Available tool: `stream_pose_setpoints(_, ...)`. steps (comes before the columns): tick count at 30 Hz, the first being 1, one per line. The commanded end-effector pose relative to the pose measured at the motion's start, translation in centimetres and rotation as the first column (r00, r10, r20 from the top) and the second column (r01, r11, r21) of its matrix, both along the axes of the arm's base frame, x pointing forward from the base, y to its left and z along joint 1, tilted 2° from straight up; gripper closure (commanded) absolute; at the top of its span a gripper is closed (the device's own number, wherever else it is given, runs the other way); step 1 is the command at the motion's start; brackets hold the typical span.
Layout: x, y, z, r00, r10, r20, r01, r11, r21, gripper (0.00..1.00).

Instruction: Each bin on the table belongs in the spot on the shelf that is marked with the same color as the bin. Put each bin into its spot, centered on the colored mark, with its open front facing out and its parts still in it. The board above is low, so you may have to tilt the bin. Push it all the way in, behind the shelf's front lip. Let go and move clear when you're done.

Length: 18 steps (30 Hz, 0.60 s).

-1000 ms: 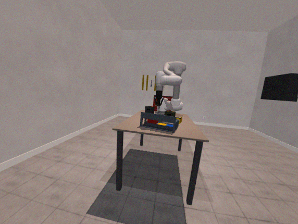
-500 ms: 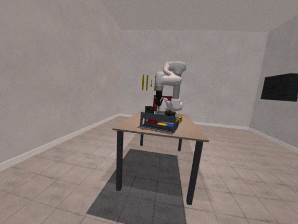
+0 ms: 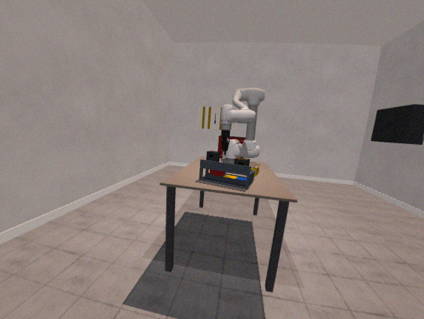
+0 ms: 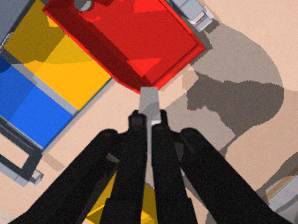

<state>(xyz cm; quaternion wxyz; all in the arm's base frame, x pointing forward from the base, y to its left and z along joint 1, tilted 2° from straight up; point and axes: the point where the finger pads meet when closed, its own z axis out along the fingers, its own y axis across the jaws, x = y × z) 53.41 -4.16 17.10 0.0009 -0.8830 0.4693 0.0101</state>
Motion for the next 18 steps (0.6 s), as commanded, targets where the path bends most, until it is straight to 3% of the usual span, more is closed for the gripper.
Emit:
stream_pose_setpoints(1,-1.3,-0.2,-0.3,0.986,-0.166,0.010,0.166,0.986,-0.013,0.90)
stream_pose_setpoints(7,-3.7,-0.5,-0.9,0.902,-0.430,0.026,0.431,0.902,-0.012,0.90)
stream_pose_setpoints(9,-3.7,-0.5,-0.9,0.902,-0.430,0.026,0.431,0.902,-0.012,0.90)
stream_pose_setpoints(11,-5.0,-0.7,-1.2,0.827,-0.561,0.035,0.562,0.827,-0.007,0.90)
stream_pose_setpoints(15,-6.3,-0.8,-1.6,0.731,-0.682,0.041,0.682,0.731,0.000,0.90)
stream_pose_setpoints(18,-6.7,-0.9,-1.8,0.696,-0.717,0.043,0.717,0.697,0.003,0.90)
